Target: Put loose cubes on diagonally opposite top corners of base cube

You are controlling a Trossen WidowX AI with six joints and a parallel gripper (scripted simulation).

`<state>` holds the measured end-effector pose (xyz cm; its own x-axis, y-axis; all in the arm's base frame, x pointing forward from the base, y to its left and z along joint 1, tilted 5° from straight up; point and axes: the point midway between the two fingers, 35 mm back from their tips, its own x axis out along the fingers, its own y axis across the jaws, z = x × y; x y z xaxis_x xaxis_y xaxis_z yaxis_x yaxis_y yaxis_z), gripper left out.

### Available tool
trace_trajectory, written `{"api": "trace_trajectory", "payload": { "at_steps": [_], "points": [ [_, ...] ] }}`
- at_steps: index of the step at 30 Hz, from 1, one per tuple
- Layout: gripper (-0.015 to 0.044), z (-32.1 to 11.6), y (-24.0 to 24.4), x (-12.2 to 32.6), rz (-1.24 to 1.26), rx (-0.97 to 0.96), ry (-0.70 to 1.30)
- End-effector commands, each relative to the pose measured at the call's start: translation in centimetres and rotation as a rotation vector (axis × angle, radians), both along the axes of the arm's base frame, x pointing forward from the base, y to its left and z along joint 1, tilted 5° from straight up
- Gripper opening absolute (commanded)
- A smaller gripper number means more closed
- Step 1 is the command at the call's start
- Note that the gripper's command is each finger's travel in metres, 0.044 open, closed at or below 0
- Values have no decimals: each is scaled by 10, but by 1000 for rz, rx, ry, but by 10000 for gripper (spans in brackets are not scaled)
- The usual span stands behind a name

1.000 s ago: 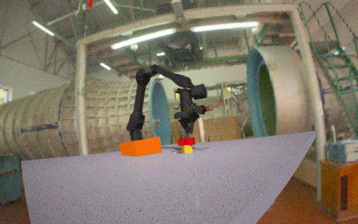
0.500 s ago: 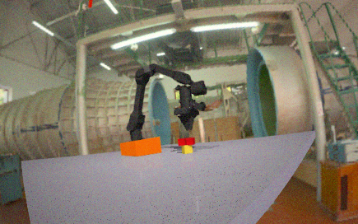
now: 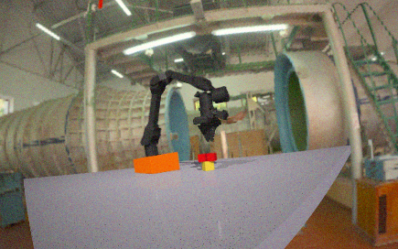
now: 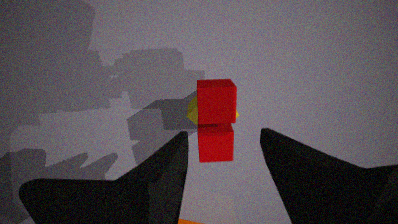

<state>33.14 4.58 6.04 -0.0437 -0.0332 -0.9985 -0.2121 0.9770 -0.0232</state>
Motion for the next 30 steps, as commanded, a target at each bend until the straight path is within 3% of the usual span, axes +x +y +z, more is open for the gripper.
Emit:
{"api": "trace_trajectory", "payload": {
  "at_steps": [1, 6, 11, 30],
  "points": [
    [284, 0, 3, -1, 0, 0, 0],
    [400, 1, 70, -25, 0, 7, 1],
    [400, 2, 119, -55, 0, 11, 5],
    [400, 2, 119, -55, 0, 11, 5]
  ]
}}
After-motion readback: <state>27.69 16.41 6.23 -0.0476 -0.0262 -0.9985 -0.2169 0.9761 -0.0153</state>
